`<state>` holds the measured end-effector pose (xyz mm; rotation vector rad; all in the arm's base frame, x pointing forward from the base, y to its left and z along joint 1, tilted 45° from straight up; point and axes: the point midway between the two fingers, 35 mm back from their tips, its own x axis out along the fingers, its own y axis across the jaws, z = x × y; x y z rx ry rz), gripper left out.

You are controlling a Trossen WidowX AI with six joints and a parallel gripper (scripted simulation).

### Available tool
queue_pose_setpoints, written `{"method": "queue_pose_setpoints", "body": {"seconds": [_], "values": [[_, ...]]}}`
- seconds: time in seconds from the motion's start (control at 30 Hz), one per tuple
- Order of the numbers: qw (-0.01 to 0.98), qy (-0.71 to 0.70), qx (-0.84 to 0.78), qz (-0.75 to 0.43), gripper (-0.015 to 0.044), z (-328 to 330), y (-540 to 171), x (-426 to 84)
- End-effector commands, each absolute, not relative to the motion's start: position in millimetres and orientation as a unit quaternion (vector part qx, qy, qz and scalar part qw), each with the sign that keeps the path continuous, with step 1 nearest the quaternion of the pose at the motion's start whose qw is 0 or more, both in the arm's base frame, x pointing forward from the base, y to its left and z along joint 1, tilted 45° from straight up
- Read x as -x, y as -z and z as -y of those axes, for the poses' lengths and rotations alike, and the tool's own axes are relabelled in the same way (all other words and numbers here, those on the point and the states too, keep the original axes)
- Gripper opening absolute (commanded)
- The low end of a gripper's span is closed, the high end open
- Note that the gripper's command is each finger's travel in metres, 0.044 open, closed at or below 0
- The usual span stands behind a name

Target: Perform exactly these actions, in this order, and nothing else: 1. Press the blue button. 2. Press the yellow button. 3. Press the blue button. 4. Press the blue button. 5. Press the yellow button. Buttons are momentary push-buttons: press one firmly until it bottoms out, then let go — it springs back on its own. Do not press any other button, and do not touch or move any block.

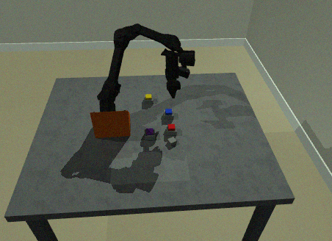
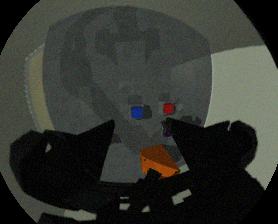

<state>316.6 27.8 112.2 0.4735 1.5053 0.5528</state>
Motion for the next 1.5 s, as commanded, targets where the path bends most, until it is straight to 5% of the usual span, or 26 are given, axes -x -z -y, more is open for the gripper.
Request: {"method": "queue_pose_setpoints", "body": {"seconds": [0.0, 0.2, 0.7, 1.47], "values": [[0.642, -0.300, -0.236, -0.665, 0.0400, -21.3, -93.2, -299.7], [0.642, -0.300, -0.236, -0.665, 0.0400, -21.3, -93.2, -299.7], [0.642, -0.301, -0.237, -0.664, 0.0020, -64.9, -49.8, -295.7], [0.642, -0.301, -0.237, -0.664, 0.0020, -79.1, -35.4, -294.9]]}}
